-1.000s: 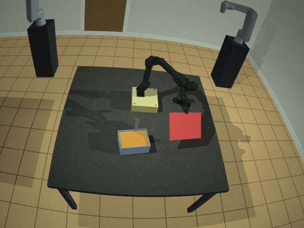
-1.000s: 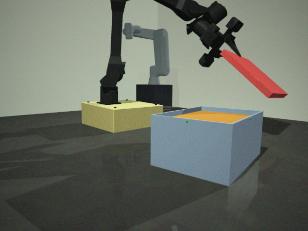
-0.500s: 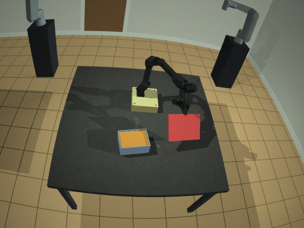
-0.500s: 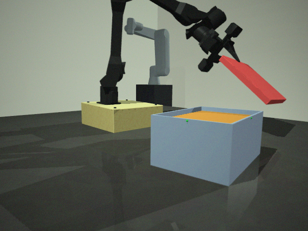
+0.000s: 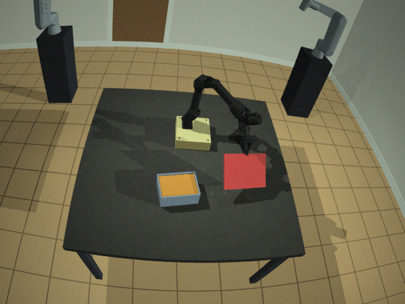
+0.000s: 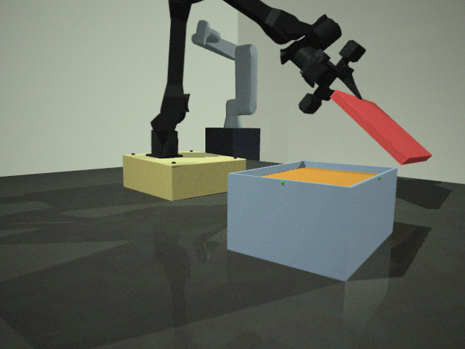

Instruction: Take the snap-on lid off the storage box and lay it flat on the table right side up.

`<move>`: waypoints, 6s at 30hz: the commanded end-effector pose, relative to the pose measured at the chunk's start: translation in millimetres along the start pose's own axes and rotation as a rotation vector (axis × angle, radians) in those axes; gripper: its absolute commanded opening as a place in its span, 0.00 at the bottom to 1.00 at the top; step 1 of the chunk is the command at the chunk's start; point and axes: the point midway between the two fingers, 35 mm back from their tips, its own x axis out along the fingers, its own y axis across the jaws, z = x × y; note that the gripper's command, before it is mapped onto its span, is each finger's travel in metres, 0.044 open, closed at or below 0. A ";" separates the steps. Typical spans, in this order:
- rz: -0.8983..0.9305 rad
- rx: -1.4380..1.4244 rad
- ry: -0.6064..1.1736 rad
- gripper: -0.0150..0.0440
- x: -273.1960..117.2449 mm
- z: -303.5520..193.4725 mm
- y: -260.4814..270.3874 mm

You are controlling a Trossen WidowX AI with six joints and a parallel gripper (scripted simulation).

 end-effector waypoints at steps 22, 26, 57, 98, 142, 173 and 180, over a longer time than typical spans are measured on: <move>0.007 0.008 -0.002 0.25 13.2 0.3 -14.4; 0.007 0.008 -0.002 0.25 15.3 0.3 -16.8; 0.007 0.007 -0.002 0.25 31.4 0.2 -35.9; 0.007 0.007 -0.002 0.25 52.7 0.2 -61.1; 0.007 0.007 -0.002 0.25 75.5 0.3 -88.2; 0.007 0.007 -0.002 0.25 91.6 0.3 -107.3; 0.007 0.007 -0.002 0.25 95.2 0.4 -111.7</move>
